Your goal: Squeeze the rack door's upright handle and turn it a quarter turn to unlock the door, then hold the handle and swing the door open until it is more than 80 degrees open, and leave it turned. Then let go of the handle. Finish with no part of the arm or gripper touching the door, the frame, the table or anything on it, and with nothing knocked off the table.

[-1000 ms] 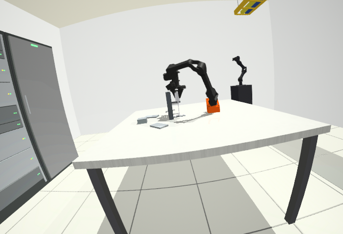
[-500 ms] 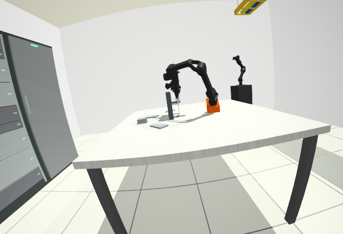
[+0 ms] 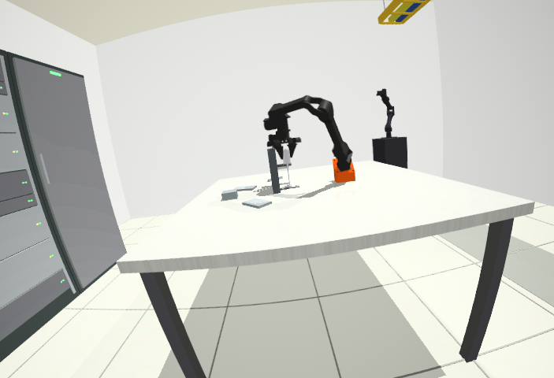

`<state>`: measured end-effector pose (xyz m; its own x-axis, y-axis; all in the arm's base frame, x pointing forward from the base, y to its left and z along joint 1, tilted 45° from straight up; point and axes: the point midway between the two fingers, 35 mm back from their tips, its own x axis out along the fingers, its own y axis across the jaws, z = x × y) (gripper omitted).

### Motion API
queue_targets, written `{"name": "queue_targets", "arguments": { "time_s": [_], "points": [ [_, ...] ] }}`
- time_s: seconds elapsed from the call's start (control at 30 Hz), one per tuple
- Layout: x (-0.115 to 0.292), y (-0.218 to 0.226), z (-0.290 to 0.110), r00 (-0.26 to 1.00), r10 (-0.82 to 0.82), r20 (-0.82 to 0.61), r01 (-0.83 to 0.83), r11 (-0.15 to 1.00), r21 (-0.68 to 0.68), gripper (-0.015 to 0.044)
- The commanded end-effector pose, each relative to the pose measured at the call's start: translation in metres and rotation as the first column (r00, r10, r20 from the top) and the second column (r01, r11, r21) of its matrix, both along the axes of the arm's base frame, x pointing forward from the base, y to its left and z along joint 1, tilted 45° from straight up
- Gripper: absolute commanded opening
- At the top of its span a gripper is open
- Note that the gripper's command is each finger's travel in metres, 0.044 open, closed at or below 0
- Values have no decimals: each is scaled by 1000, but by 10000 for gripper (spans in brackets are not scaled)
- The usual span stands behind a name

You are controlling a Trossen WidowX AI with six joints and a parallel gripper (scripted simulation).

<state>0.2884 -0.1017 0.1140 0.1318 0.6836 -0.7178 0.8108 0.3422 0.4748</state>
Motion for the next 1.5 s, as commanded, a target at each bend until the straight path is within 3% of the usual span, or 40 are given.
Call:
{"name": "queue_targets", "arguments": {
  "time_s": [0.0, 0.43, 0.57, 1.47],
  "points": [
    [1, 0, 0, 987, -118, -110, 120, 993, 17, 294],
    [1, 0, 0, 720, -477, -504, 530, 847, -45, 294],
    [1, 0, 0, 714, -480, -509, 534, 844, -47, 294],
    [1, 0, 0, 714, -480, -509, 534, 844, -47, 114]
  ]
}}
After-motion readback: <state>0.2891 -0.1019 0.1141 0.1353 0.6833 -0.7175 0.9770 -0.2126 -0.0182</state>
